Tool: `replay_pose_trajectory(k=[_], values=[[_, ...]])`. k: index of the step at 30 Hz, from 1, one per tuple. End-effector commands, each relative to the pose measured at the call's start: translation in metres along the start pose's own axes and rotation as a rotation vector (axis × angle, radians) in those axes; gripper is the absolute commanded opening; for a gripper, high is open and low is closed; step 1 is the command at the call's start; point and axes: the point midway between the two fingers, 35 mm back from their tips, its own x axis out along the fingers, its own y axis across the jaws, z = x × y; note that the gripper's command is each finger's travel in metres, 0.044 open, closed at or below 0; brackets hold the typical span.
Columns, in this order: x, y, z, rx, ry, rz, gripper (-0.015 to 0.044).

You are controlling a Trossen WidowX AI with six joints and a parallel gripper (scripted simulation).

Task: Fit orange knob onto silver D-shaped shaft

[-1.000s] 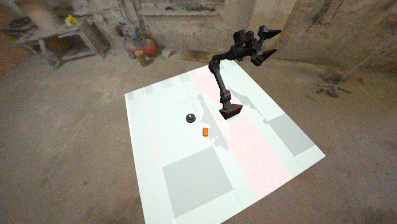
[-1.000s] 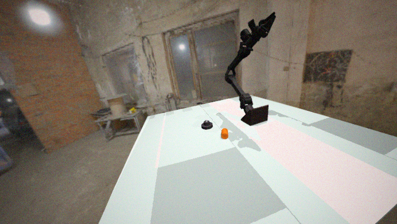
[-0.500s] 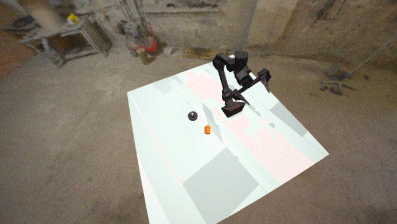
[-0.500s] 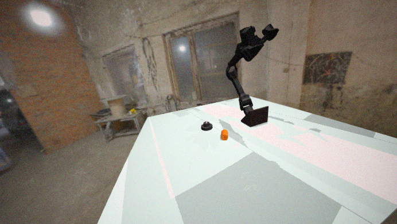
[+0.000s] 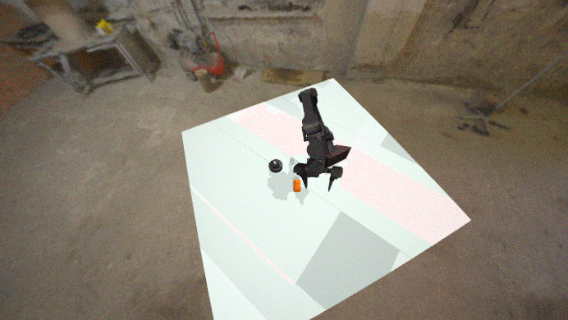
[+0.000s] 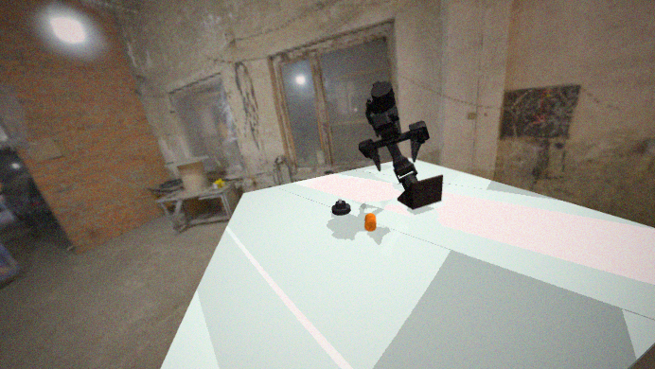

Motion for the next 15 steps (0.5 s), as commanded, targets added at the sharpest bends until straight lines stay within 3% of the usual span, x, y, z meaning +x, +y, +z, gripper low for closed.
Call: replay_pose_trajectory(k=[1, 8, 15], values=[[0.035, -0.056, -0.039, -0.097, 0.256, -0.120, 0.0440], [0.063, -0.139, -0.120, -0.329, 0.752, -0.165, 0.0440], [0.063, -0.143, -0.125, -0.345, 0.782, -0.160, 0.0440]])
